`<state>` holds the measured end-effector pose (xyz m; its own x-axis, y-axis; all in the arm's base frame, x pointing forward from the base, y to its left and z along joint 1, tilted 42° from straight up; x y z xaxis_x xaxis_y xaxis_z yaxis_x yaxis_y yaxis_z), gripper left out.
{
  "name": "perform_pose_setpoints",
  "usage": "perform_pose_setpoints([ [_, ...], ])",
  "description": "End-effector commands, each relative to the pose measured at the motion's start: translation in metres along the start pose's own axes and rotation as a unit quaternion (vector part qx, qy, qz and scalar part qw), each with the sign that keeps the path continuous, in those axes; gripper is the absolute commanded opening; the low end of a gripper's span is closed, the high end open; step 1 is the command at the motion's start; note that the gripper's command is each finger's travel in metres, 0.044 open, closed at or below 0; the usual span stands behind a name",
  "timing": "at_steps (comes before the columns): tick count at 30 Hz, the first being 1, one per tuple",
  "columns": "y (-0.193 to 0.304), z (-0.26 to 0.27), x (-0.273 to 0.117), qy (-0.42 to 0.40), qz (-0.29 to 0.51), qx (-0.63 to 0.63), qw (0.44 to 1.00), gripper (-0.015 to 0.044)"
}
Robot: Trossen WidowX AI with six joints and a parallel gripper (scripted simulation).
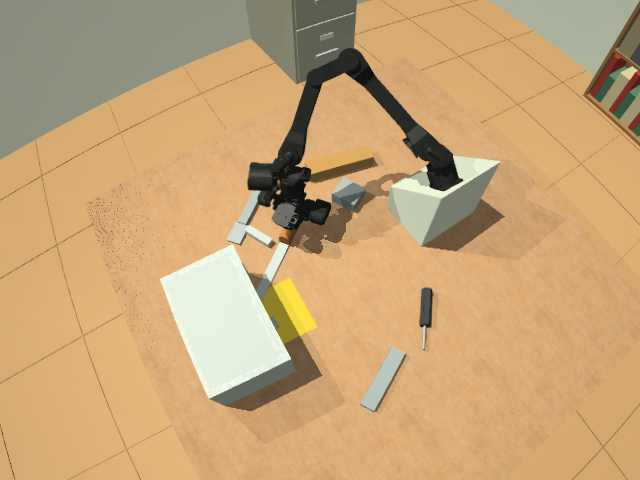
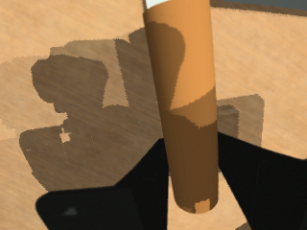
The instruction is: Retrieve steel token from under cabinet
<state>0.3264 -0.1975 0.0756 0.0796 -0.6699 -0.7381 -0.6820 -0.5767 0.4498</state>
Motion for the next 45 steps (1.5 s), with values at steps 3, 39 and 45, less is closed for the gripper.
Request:
perform_pose_setpoints([
  [3,-0.013,-0.001,0.0,-0.001,-0.002,0.001,1.0,0.0],
  [39,-0.074,-0.008,-0.001,0.0,-0.003,0.002,1.0,0.0],
  [45,-0.075,-0.007,0.0,0.0,-0.003,0.002,1.0,0.0],
])
Point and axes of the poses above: the point midway between the two fingers, 35 mm back from their tips, its own x axis out along the fingers, its own z axis across the jaws, y = z × x, the point moved 6 cm from there along -x, back along the fingers, and after that the axes turned 8 degrees about -x, right-handed, at the moved point
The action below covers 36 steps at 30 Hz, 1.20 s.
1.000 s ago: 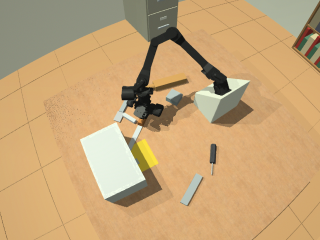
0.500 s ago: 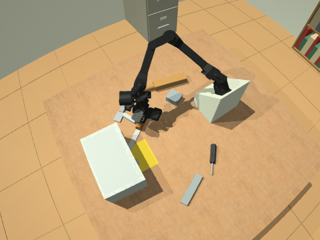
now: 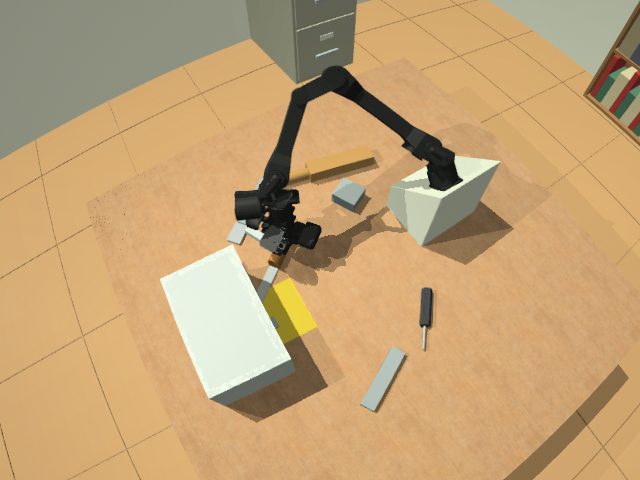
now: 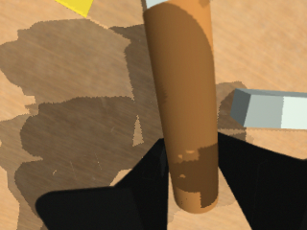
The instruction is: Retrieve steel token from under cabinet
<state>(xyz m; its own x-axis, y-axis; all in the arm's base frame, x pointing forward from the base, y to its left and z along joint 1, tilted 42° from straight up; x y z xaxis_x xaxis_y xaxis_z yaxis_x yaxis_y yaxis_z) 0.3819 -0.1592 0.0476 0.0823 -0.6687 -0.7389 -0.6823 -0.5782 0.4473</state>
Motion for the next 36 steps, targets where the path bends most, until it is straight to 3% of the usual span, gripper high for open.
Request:
perform_pose_setpoints([
  [1,-0.003,0.002,0.001,-0.001,-0.001,0.002,1.0,0.0],
  [36,-0.008,0.038,0.002,-0.002,-0.001,0.001,1.0,0.0],
])
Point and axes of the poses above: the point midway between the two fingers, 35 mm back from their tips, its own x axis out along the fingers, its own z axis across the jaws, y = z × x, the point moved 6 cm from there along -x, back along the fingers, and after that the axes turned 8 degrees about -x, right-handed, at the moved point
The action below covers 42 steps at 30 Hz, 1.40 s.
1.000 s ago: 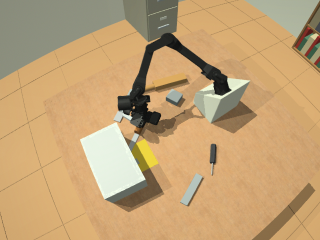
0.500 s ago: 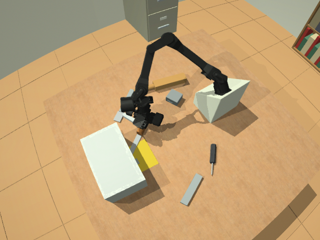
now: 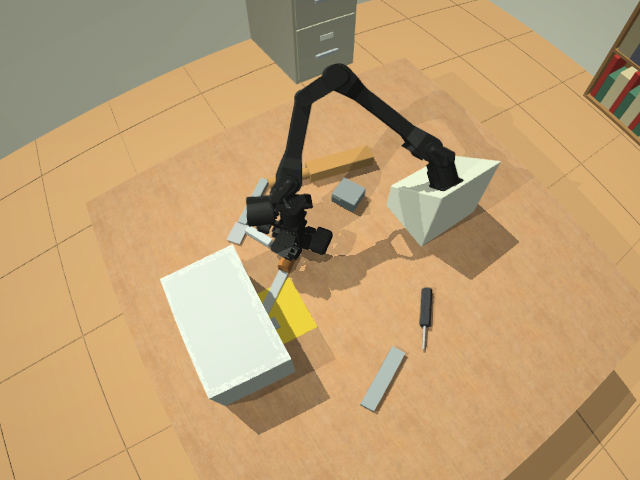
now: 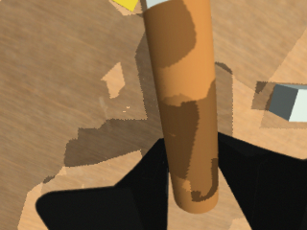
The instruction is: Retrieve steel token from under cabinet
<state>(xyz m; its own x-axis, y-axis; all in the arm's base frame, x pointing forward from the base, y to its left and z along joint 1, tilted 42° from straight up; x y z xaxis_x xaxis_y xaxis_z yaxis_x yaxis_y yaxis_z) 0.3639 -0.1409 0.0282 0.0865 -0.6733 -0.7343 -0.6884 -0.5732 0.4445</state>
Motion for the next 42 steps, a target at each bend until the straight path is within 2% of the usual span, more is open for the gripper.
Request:
perform_pose_setpoints([
  [1,-0.001,0.008,0.001,-0.006,-0.002,-0.003,1.0,0.0],
  [31,-0.003,0.023,0.001,-0.006,-0.002,-0.003,1.0,0.0],
  [42,0.011,0.022,0.001,-0.006,-0.002,-0.003,1.0,0.0],
])
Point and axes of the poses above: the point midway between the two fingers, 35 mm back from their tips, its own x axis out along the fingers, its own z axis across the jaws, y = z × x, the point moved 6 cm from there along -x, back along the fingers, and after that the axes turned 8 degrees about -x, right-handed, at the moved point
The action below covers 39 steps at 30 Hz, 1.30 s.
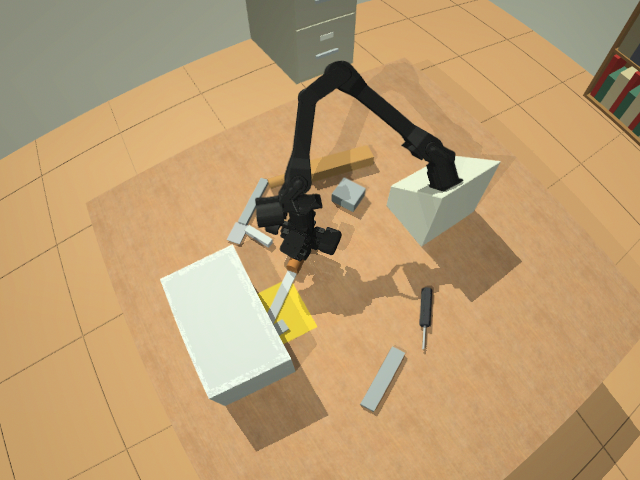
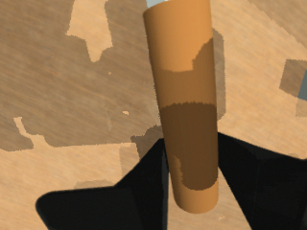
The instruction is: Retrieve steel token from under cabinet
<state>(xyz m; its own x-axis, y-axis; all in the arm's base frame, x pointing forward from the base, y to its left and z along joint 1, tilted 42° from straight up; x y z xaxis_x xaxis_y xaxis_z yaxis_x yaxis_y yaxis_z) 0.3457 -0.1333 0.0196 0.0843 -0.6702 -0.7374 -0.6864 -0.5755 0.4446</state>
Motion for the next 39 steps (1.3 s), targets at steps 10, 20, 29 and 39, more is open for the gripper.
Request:
perform_pose_setpoints([
  [10,0.022,0.002,0.001,-0.004,-0.001,-0.002,1.0,0.0],
  [20,0.039,0.004,0.001,-0.004,-0.001,-0.003,1.0,0.0],
  [29,0.053,0.005,0.001,-0.004,0.0,-0.003,1.0,0.0],
  [39,0.07,0.006,0.002,-0.004,0.0,-0.003,1.0,0.0],
])
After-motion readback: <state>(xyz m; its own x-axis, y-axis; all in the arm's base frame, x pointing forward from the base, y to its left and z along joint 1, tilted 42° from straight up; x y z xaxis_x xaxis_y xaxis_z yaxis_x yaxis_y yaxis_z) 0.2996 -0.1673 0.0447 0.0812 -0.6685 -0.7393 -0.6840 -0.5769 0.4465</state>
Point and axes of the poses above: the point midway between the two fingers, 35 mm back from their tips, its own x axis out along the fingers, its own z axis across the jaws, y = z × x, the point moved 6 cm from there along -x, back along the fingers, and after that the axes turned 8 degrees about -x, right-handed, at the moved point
